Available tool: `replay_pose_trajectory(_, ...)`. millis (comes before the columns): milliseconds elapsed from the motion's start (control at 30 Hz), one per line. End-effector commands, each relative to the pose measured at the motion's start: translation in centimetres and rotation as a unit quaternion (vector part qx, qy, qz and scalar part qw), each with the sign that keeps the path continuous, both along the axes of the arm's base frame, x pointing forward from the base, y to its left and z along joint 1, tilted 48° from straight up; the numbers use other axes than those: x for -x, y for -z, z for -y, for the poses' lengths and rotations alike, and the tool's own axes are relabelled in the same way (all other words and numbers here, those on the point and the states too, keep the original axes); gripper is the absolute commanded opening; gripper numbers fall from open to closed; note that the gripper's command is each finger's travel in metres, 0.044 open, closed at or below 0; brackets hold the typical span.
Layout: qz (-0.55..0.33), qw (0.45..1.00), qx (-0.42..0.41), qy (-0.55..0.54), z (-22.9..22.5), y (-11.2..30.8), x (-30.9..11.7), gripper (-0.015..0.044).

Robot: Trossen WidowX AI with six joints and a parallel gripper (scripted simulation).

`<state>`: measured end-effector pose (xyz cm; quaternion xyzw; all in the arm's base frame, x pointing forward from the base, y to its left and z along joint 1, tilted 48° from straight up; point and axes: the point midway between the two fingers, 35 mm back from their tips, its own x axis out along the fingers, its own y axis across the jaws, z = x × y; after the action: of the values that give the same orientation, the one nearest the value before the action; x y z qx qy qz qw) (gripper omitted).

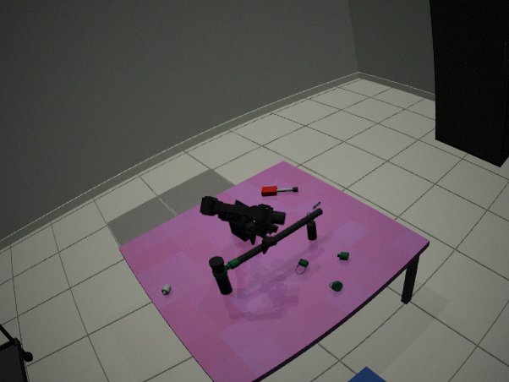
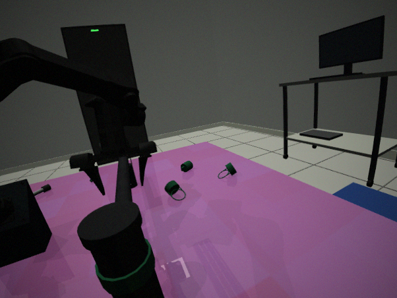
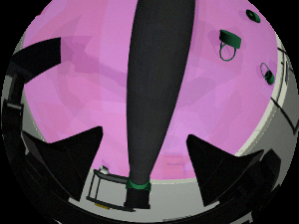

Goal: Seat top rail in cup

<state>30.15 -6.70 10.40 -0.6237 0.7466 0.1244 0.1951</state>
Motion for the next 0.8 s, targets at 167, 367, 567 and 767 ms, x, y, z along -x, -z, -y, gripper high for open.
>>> replay_pose_trajectory(167, 0.002, 1.0, -0.002, -0.008, -2.0, 0.0, -0.2, 0.044)
replay_pose_trajectory(367, 0.016, 0.998, -0.029, -0.051, -5.5, -1.6, -0.5, 0.044)
replay_pose_trajectory(567, 0.016, 0.998, -0.029, -0.051, -5.5, -1.6, -0.5, 0.044)
replay_pose_trajectory(767, 0.016, 0.998, -0.029, -0.051, -5.5, -1.6, -0.5, 0.044)
